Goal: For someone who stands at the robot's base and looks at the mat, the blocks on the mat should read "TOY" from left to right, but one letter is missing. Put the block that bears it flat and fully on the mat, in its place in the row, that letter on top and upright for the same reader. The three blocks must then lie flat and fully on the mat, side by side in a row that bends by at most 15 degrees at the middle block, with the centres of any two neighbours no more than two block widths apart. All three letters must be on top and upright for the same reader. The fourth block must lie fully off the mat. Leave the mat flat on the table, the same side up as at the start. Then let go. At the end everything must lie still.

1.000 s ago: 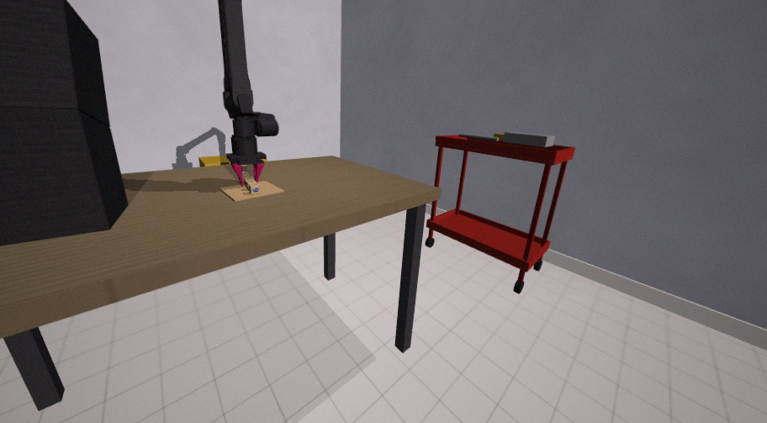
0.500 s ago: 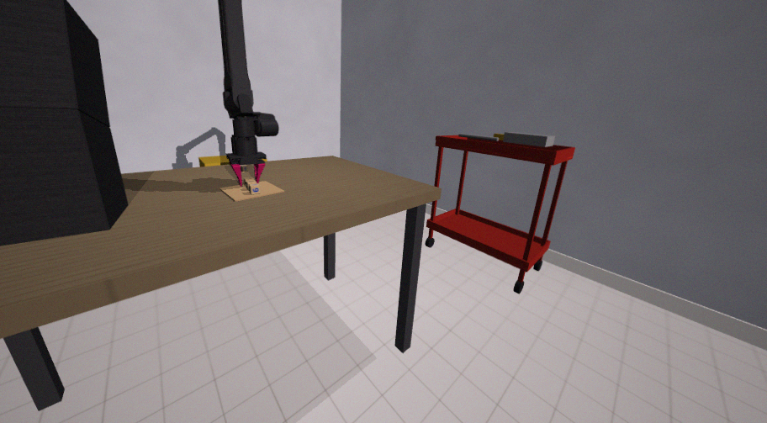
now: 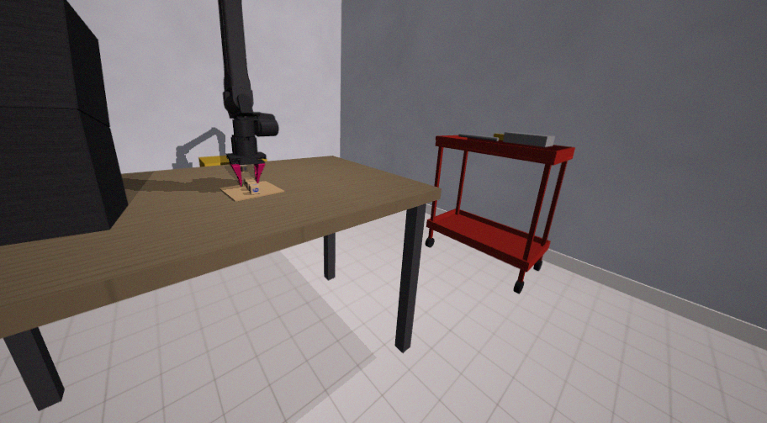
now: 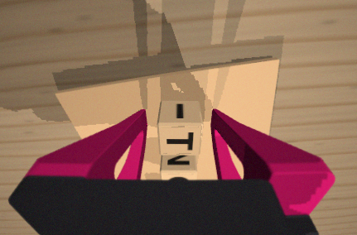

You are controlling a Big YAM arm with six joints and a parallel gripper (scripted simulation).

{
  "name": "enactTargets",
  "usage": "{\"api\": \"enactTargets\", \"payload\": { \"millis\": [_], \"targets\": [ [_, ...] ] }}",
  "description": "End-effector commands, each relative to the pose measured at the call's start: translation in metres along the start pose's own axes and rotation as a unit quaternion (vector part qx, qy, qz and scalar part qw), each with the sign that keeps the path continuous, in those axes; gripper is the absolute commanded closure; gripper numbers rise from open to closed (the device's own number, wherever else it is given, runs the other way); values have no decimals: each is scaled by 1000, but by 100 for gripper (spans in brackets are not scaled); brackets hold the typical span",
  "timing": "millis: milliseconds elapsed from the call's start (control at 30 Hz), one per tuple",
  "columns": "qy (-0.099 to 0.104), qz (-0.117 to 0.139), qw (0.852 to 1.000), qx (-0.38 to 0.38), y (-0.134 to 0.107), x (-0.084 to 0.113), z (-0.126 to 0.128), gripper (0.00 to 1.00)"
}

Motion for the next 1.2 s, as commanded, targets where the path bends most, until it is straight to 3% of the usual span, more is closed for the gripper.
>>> {"api": "enactTargets", "payload": {
  "millis": [0, 1167],
  "targets": [
    [-11, 0, 1000, 0, 3, 12, -8, 54],
    [-8, -1, 1000, 2, -1, 51, -6, 54]
  ]
}}
Point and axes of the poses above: the point where the finger pads meet when closed, its own x axis back along the fingers, its own z axis across the jaws, y = z × x, the point moved 9 cm from there along x, back along the fingers, and after that the axes turned 15 degrees about x, right-handed, at the moved point
